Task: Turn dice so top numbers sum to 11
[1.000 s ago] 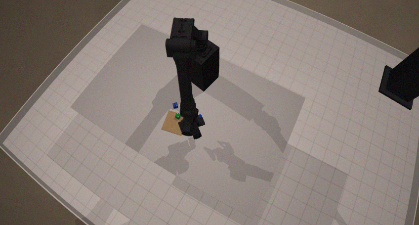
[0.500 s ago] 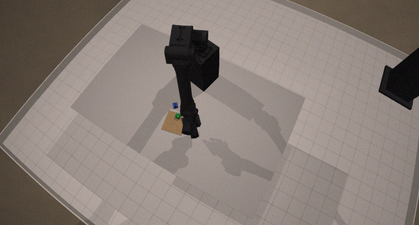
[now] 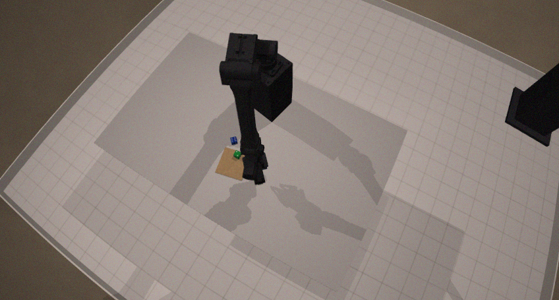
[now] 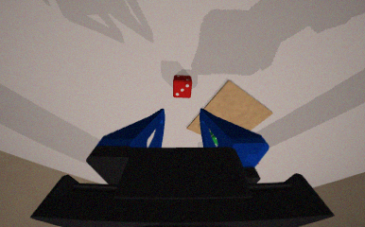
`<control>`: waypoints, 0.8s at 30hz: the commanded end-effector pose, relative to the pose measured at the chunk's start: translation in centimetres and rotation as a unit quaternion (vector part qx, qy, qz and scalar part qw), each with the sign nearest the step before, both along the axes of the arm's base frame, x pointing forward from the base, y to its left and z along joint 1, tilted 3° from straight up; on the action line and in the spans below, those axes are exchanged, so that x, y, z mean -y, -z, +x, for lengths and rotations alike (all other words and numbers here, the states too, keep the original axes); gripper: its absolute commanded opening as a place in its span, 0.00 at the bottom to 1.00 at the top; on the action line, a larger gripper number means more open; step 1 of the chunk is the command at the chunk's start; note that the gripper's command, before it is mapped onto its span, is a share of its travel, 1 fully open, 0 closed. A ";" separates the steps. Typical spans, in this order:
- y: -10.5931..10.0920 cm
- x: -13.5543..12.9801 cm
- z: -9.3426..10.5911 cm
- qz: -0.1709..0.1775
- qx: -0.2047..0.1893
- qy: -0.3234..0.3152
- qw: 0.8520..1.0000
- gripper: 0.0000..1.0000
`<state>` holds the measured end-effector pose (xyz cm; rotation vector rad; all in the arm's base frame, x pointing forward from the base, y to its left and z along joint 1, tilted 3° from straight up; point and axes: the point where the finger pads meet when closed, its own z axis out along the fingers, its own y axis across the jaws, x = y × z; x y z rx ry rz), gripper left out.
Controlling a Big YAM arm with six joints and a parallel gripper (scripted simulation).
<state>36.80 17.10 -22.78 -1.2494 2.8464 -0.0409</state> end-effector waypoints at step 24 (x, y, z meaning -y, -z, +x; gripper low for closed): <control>-1.5 -1.3 2.2 0.015 0.030 0.002 0.999 0.45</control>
